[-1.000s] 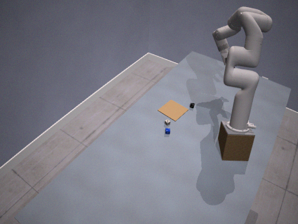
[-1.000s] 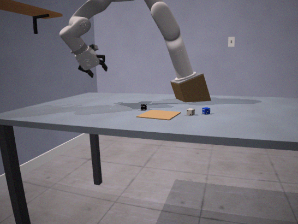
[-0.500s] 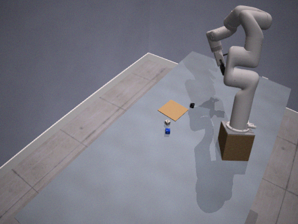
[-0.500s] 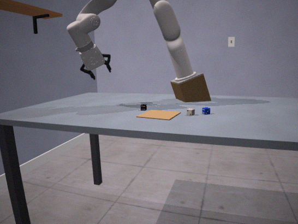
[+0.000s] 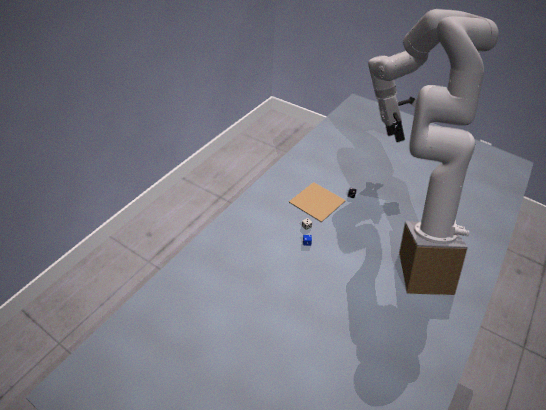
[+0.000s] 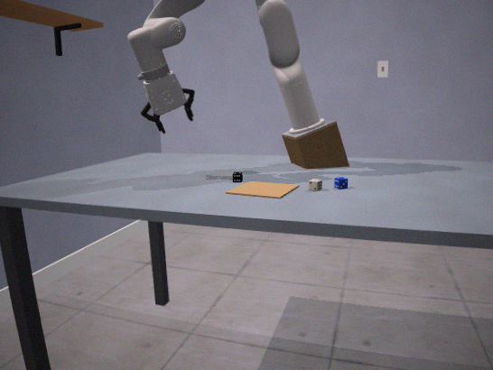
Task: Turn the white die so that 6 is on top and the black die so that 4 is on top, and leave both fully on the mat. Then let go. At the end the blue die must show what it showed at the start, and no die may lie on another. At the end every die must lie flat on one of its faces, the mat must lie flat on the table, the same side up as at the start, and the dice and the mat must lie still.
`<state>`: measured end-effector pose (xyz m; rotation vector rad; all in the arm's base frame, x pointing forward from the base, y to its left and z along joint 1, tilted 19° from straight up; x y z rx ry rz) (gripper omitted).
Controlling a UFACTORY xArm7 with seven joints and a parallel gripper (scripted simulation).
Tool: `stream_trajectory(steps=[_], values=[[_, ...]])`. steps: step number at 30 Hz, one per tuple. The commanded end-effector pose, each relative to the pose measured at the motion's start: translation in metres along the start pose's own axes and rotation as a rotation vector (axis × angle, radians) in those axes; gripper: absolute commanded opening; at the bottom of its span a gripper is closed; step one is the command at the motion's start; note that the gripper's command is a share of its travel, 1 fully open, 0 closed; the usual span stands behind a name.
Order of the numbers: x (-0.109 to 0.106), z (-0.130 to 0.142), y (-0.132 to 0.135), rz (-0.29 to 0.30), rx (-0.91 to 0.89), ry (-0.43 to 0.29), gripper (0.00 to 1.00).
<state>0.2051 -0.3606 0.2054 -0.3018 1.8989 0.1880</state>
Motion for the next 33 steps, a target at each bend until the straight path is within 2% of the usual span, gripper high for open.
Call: stream_trajectory(steps=[1, 4, 5, 9, 19, 20, 21, 24, 33], values=[[-0.001, 0.0, -0.001, -0.006, -0.001, -0.007, 1.0], [-0.001, 0.0, -0.001, -0.006, -0.001, -0.007, 1.0], [-0.004, 0.023, 0.015, -0.062, -0.119, -0.043, 1.0], [-0.006, 0.042, 0.03, -0.113, -0.223, -0.072, 1.0], [-0.006, 0.044, 0.031, -0.116, -0.23, -0.074, 1.0], [-0.007, 0.061, 0.048, -0.17, -0.333, -0.1, 1.0], [-0.007, 0.068, 0.055, -0.194, -0.379, -0.111, 1.0], [-0.008, 0.076, 0.063, -0.22, -0.428, -0.122, 1.0], [-0.008, 0.076, 0.063, -0.22, -0.428, -0.122, 1.0]])
Point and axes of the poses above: the point where the finger pads meet when closed, its own x axis out along the fingers, its own y axis across the jaws, z = x × y, the point moved 3 cm from there along -x, back along the fingers, and after that the axes turned 10 degrees about x, right-handed, at the moved point
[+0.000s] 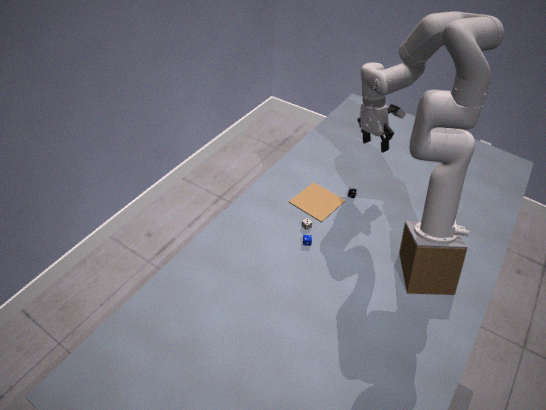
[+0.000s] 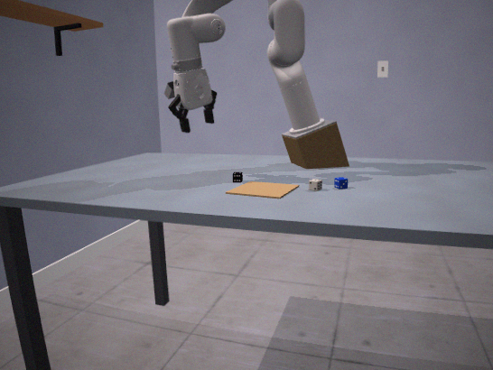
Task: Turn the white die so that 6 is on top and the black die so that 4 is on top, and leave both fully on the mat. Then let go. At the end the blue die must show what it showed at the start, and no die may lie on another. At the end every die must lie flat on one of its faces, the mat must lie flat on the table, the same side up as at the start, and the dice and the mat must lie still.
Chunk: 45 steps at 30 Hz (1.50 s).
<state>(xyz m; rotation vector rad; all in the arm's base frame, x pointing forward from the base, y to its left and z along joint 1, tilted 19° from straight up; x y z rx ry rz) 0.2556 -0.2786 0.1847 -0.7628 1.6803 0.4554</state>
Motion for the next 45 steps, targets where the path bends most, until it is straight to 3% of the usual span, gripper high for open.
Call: stream_trajectory(steps=[1, 3, 12, 14, 23, 25, 45], values=[[-0.002, 0.017, 0.007, -0.049, -0.087, -0.016, 1.0], [-0.002, 0.031, 0.015, -0.09, -0.16, -0.029, 1.0], [-0.002, 0.031, 0.015, -0.091, -0.162, -0.029, 1.0], [-0.002, 0.051, 0.029, -0.159, -0.279, -0.044, 1.0], [-0.002, 0.051, 0.029, -0.159, -0.279, -0.044, 1.0], [-0.001, 0.062, 0.039, -0.204, -0.355, -0.052, 1.0], [-0.001, 0.069, 0.046, -0.234, -0.405, -0.055, 1.0]])
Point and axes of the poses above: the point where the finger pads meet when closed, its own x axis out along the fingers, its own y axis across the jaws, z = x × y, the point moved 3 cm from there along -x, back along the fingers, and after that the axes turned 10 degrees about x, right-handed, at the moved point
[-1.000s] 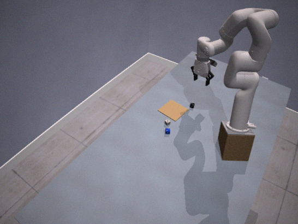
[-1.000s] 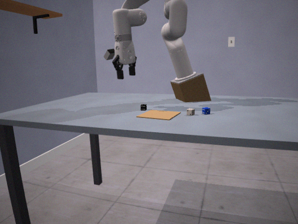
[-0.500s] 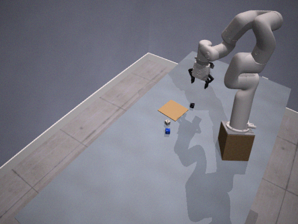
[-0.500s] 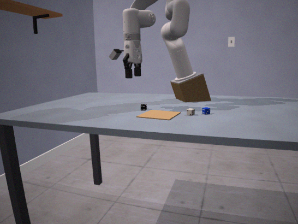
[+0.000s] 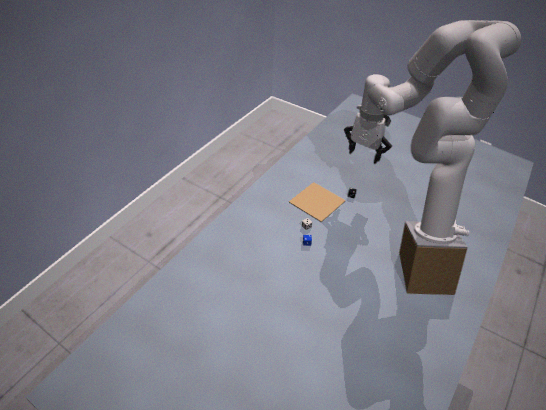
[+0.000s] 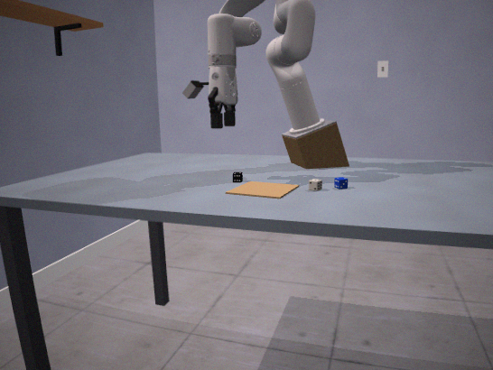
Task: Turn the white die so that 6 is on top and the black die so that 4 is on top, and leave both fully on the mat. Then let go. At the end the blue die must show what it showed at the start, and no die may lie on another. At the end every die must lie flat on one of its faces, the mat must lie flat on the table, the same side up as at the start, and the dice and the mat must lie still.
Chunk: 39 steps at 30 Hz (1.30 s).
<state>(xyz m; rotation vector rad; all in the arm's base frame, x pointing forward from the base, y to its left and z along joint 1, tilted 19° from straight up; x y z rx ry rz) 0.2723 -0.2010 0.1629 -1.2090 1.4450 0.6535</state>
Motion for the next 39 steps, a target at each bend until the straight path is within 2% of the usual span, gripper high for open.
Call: stream_trajectory(steps=[1, 24, 28, 36, 39], values=[[-0.001, 0.001, -0.001, -0.006, -0.005, 0.0, 1.0], [0.003, 0.001, -0.001, -0.003, -0.01, -0.011, 1.0], [0.017, 0.001, -0.001, -0.003, -0.01, -0.012, 1.0], [0.062, 0.002, -0.001, -0.003, -0.01, -0.012, 1.0], [0.067, 0.002, -0.001, -0.003, -0.01, -0.012, 1.0]])
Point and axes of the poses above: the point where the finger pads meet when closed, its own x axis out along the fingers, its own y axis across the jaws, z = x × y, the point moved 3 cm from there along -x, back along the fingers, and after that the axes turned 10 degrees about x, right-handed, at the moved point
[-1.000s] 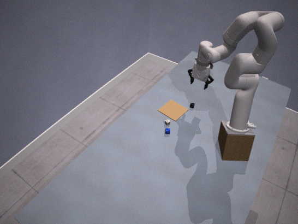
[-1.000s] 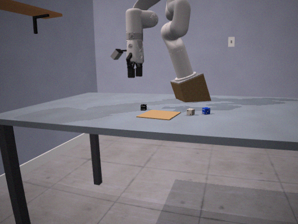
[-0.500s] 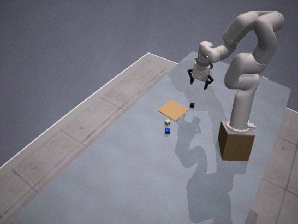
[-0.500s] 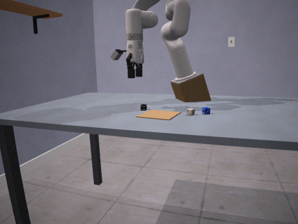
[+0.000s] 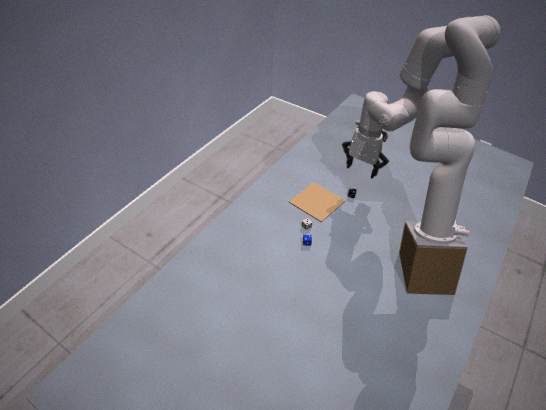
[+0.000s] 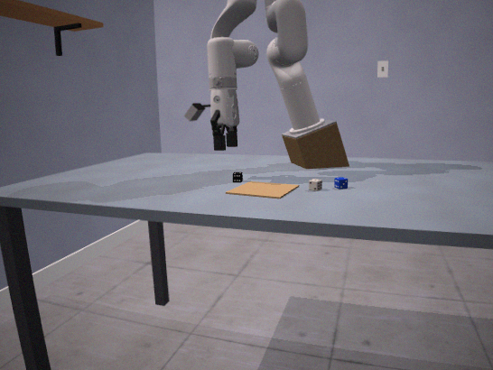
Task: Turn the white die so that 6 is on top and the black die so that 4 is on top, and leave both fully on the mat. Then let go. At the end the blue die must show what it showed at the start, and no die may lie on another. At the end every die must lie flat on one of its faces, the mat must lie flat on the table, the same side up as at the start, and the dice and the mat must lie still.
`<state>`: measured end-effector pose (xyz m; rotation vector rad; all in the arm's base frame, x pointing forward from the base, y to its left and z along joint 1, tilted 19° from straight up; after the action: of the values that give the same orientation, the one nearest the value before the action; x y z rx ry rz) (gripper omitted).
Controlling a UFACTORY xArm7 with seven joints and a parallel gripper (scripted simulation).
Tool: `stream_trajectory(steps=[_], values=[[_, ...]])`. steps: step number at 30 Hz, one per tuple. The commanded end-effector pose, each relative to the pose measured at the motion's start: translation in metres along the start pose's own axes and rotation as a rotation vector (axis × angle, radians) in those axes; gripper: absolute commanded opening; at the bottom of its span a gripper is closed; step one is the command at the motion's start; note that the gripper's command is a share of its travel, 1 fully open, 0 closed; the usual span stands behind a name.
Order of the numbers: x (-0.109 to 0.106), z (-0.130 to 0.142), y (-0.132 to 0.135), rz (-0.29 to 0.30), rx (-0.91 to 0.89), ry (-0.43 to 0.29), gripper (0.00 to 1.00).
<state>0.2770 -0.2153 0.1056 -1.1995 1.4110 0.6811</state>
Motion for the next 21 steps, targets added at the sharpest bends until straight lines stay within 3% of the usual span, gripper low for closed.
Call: stream_trajectory(steps=[1, 11, 21], values=[[0.011, -0.003, -0.004, -0.002, 0.001, 0.026, 1.0], [0.035, -0.003, -0.004, -0.002, 0.001, 0.026, 1.0], [0.044, -0.003, -0.004, -0.002, 0.001, 0.026, 1.0]])
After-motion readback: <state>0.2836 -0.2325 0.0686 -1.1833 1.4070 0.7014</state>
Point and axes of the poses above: the point where the finger pads meet when closed, its own x axis out along the fingers, its own y axis across the jaws, z = x × y, the point moved 3 cm from there along -x, back along the fingers, and after that the axes turned 10 degrees about x, right-handed, at the moved point
